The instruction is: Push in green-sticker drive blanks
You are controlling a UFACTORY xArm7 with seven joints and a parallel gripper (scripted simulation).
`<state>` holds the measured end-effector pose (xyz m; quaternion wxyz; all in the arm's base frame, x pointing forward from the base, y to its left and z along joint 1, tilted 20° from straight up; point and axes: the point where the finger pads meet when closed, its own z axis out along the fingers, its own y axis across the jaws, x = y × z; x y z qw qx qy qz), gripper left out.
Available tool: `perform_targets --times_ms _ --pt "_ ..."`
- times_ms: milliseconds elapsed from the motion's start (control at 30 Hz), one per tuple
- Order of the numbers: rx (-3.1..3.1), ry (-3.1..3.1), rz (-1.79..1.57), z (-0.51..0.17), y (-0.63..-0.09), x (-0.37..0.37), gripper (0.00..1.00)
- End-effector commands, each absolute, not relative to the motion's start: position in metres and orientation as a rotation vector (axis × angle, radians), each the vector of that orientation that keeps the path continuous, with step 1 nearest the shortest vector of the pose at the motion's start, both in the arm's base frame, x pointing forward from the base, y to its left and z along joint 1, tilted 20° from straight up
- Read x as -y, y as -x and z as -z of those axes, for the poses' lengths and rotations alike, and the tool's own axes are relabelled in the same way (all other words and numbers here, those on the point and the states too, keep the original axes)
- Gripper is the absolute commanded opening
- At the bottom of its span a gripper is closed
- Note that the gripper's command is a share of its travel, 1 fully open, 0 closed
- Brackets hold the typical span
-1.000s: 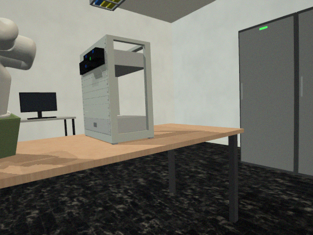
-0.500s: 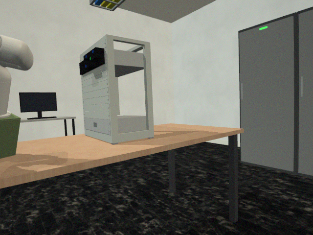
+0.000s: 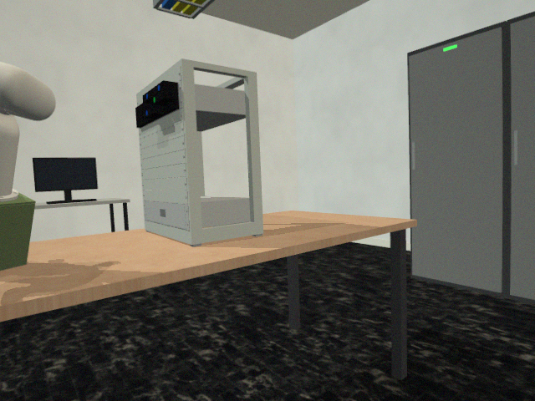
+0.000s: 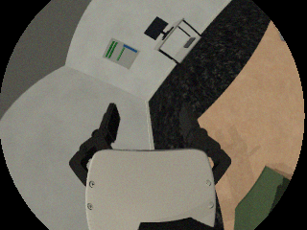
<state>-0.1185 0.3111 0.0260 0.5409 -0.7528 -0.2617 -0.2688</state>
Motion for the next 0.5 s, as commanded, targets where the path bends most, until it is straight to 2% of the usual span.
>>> perform_targets --times_ms 0,200,300,467 --pt "0.481 1.822 0.726 -0.056 0.070 -0.336 1.00" --pt "0.289 1.828 0.851 -0.095 0.011 -0.343 1.00" --pt "0.289 1.828 0.851 -0.095 0.011 -0.343 1.00" --pt "0.129 1.814 0.948 -0.127 -0.035 -0.338 1.00"
